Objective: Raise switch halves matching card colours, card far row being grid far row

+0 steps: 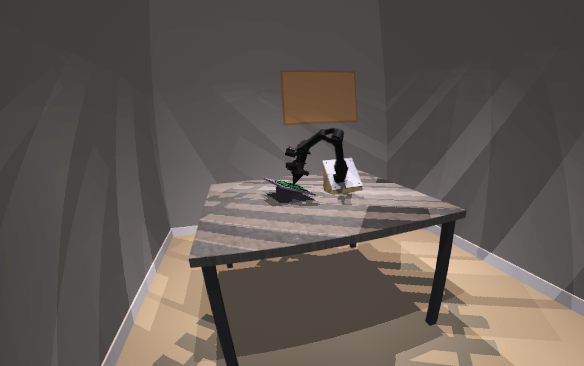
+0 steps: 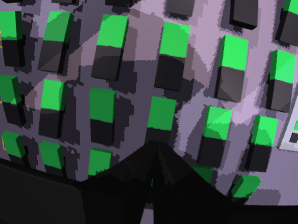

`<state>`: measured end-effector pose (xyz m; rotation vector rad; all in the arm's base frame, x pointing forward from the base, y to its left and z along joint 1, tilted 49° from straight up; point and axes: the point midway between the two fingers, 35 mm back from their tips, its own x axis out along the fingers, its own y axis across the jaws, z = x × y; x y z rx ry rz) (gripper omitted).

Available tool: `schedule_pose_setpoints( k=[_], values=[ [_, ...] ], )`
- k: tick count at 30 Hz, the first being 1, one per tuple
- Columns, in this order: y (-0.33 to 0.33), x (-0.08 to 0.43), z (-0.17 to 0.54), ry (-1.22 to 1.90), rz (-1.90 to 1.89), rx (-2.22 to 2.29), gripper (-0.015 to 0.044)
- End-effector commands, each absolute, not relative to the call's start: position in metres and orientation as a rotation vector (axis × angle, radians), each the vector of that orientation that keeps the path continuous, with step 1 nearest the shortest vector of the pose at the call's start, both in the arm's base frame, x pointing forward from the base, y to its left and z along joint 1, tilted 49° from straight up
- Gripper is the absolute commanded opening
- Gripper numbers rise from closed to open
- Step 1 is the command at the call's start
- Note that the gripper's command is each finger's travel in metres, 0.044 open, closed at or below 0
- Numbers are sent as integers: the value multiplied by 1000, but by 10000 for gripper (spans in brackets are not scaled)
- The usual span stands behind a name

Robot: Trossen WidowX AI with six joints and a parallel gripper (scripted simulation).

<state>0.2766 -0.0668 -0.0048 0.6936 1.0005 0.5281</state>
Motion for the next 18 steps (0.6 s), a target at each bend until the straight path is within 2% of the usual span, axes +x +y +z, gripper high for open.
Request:
schedule_pose_setpoints(
  k=[1,18],
  values=[
    [-66,277,-5,999,528,698,0],
    [-65,278,-6,999,528,698,0]
  ],
)
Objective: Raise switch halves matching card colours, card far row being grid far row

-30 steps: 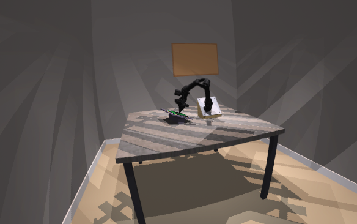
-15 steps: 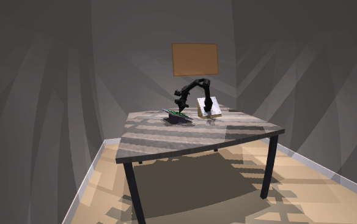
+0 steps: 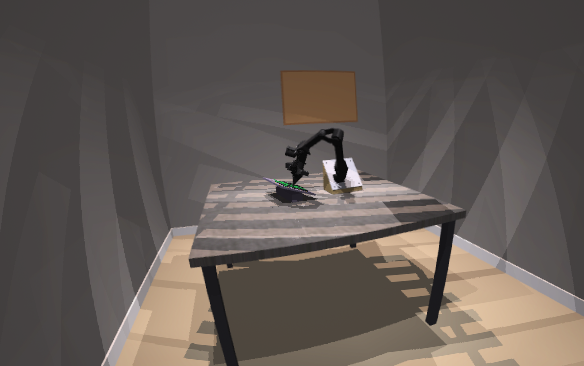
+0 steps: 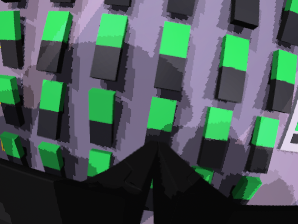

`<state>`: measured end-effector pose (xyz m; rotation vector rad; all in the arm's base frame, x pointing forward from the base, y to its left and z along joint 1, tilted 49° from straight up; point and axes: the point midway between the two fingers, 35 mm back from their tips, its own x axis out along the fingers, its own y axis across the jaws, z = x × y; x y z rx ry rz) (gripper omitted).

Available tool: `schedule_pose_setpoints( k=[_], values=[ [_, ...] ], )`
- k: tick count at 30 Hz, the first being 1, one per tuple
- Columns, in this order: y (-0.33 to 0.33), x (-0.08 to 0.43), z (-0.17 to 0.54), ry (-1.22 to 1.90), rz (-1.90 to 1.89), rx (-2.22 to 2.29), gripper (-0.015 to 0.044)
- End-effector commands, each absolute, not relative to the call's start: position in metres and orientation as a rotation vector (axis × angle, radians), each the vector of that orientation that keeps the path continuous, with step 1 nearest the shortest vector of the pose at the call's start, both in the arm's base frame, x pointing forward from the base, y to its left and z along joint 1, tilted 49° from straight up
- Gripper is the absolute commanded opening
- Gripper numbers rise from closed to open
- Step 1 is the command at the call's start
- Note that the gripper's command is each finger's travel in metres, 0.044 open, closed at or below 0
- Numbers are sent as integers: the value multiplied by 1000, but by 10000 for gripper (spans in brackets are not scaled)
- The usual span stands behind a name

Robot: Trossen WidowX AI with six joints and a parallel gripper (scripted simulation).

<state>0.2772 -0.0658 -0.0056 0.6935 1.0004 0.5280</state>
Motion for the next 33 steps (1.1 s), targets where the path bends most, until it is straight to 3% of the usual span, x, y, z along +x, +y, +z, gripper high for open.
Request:
schedule_pose_setpoints(
  k=[1,33],
  values=[
    [-65,278,-6,999,528,698,0],
    [-70,276,-4,1005,526,692,0]
  ],
)
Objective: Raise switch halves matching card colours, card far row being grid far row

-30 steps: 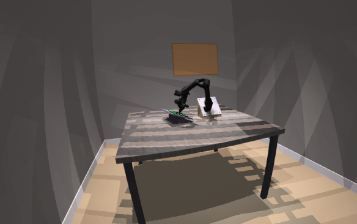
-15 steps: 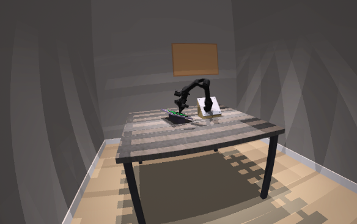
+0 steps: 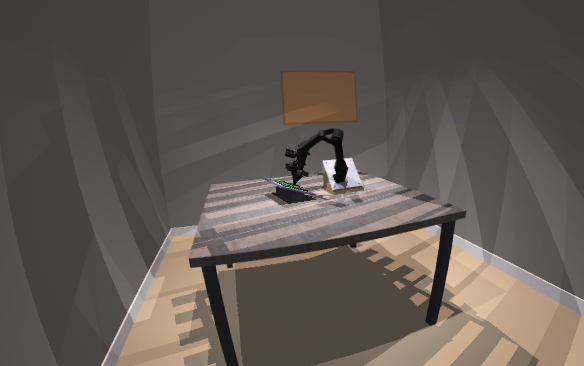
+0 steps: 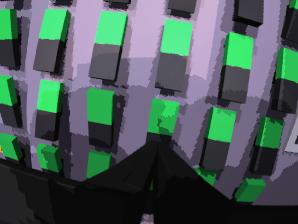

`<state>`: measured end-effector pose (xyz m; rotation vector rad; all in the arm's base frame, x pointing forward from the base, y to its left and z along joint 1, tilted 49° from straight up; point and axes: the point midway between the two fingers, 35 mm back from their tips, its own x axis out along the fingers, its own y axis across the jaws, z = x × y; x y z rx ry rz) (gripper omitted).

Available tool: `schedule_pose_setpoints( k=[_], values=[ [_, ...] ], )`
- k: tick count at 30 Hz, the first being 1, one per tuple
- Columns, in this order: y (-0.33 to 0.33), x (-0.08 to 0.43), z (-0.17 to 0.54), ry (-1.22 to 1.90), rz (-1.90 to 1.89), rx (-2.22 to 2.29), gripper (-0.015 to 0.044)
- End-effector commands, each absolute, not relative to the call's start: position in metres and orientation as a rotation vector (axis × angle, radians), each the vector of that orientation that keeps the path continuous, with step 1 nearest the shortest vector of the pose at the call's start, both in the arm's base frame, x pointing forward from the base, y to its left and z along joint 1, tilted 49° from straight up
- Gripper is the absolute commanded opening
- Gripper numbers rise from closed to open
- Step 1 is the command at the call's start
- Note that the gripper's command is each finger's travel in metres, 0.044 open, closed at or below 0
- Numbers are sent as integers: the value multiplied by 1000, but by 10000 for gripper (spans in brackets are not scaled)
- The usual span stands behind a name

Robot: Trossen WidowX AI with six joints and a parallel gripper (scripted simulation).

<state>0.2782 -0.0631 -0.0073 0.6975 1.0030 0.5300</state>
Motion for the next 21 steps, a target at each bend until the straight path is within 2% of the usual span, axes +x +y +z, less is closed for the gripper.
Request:
schedule_pose_setpoints(
  k=[1,5,9,15,21],
  values=[
    [-78,273,1,1011,524,690,0],
    [-107,253,28,1026,535,691,0],
    [-108,252,29,1026,536,691,0],
    [-130,255,5,1026,535,689,0],
    [-111,266,-11,1006,527,693,0]
  ],
)
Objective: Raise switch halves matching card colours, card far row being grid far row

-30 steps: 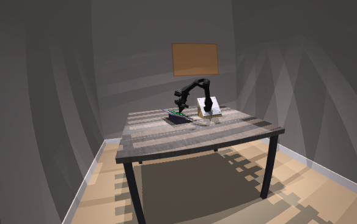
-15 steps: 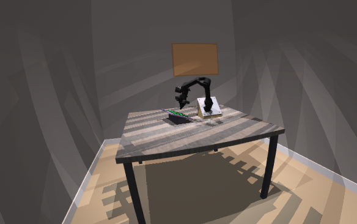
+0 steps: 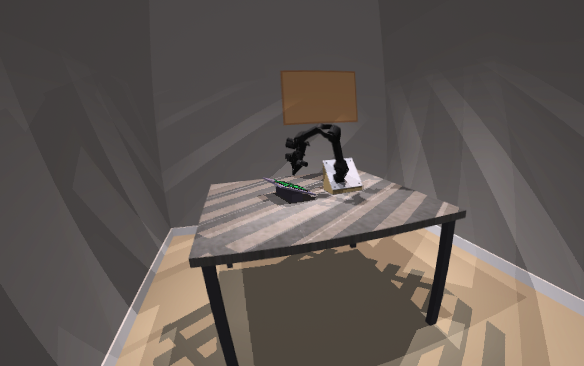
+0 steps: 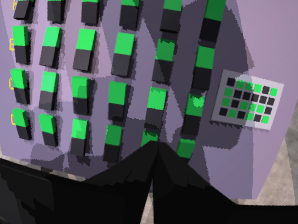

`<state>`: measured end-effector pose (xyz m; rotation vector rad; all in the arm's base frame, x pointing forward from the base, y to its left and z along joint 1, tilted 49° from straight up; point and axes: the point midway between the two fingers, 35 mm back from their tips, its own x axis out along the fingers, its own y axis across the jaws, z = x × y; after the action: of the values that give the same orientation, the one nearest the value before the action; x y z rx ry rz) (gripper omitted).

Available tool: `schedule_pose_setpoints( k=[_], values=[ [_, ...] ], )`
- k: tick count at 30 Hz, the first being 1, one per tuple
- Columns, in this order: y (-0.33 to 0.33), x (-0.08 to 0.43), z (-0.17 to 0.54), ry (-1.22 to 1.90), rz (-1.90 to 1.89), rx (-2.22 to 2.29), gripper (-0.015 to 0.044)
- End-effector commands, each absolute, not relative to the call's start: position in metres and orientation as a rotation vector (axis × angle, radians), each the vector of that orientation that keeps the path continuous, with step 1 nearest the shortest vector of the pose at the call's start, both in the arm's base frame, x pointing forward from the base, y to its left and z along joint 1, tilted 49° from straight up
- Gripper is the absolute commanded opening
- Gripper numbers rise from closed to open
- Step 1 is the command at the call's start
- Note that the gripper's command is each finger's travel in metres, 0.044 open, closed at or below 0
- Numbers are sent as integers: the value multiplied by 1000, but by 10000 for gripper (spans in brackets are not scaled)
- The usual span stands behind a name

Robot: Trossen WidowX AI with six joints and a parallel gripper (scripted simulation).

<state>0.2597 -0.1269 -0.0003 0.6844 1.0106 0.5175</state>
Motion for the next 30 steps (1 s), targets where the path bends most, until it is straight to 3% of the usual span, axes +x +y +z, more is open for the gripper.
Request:
schedule_pose_setpoints(
  k=[1,30],
  values=[
    [-107,268,-14,1001,526,694,0],
    [-89,280,-29,999,527,695,0]
  ],
)
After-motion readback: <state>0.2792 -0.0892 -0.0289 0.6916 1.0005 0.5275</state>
